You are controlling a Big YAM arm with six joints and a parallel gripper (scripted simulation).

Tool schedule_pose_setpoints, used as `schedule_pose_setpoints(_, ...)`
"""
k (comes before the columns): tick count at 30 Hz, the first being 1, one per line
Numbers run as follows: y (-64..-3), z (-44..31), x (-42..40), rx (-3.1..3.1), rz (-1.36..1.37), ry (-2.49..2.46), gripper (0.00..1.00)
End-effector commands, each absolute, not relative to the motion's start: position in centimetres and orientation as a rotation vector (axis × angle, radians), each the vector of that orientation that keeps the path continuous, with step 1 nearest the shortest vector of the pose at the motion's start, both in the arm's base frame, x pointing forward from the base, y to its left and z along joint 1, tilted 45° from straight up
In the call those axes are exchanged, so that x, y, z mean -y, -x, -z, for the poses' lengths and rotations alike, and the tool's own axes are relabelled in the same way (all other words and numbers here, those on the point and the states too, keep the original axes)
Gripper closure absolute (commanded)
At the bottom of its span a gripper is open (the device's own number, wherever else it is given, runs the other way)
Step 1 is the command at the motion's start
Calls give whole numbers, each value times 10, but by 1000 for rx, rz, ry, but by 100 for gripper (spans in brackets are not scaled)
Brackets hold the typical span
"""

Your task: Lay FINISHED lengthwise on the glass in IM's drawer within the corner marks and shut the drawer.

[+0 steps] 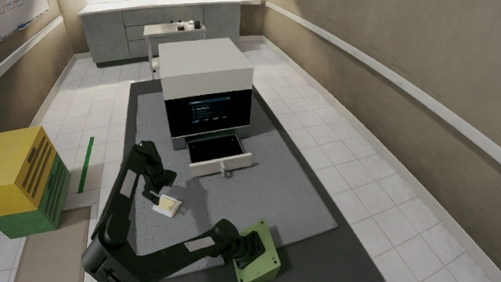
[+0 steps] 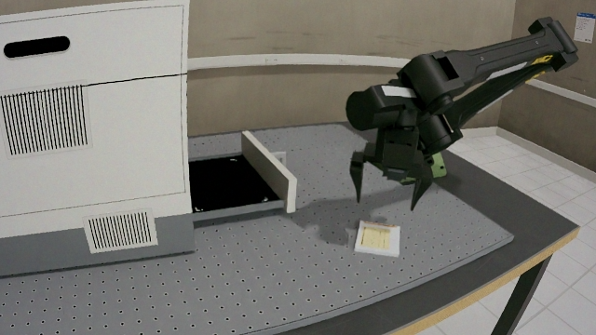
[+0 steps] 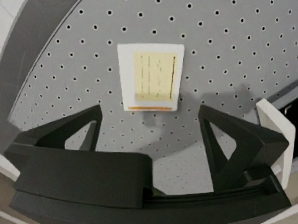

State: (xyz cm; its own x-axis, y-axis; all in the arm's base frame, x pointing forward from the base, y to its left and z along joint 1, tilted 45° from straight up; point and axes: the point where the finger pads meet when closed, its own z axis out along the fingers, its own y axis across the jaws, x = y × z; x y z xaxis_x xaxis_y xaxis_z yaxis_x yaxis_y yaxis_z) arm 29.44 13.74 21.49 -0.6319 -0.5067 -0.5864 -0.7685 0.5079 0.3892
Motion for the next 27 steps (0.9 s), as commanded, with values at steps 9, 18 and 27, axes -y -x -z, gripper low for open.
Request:
schedule_pose_setpoints(9,-294,-210,-137,-2379,-907,1034,0)
schedule_pose_setpoints(18,-294,-210,-137,-2379,-907,1034,0)
schedule_pose_setpoints(27,-295,-205,-144,-2370,-906,1052,0)
